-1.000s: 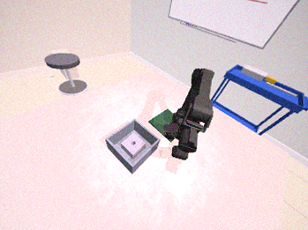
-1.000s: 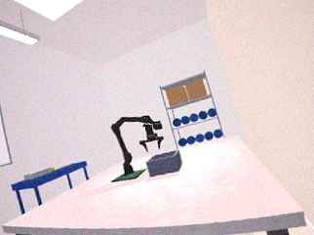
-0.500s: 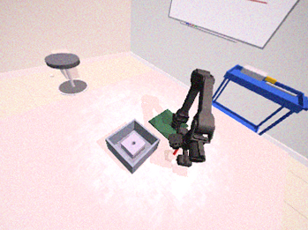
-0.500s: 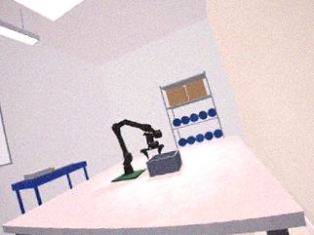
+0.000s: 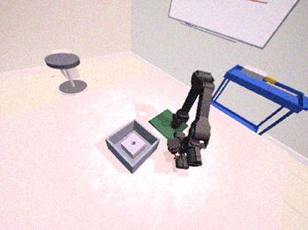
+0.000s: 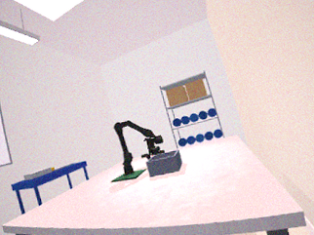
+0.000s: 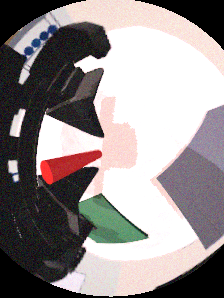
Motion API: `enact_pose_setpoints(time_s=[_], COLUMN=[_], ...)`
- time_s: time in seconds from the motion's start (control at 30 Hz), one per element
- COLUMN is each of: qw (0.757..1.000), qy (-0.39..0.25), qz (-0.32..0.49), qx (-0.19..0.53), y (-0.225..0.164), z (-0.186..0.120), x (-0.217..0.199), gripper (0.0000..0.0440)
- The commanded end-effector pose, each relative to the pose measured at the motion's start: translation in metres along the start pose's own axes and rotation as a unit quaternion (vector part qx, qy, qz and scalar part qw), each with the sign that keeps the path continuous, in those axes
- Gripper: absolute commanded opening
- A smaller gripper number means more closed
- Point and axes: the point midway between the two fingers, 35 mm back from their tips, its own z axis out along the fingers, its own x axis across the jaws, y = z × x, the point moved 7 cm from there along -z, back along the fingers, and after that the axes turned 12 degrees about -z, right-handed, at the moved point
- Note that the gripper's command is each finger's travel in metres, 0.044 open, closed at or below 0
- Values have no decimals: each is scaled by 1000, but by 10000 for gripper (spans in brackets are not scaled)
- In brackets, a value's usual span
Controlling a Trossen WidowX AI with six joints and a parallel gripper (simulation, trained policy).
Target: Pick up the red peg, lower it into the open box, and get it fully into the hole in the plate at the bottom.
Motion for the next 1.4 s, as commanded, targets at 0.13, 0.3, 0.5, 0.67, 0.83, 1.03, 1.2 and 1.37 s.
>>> enact_pose_setpoints(time_s=[0.13,0.3,0.5,0.67,0.83,1.03,1.2,1.37], qw=[1000,999,998,997,994,990,985,980], qy=[-28,-32,-28,-16,-6,-2,-1,-4], qz=[-7,-12,-15,-3,23,65,98,125], qx=[4,-19,-51,-77,-102,-125,-141,-153], y=[2,11,25,38,54,76,97,118], z=[9,-3,-30,-58,-84,-96,-100,-99], x=[-1,-2,-6,-11,-17,-26,-33,-40], gripper=[19,0,0,0,1,0,0,0])
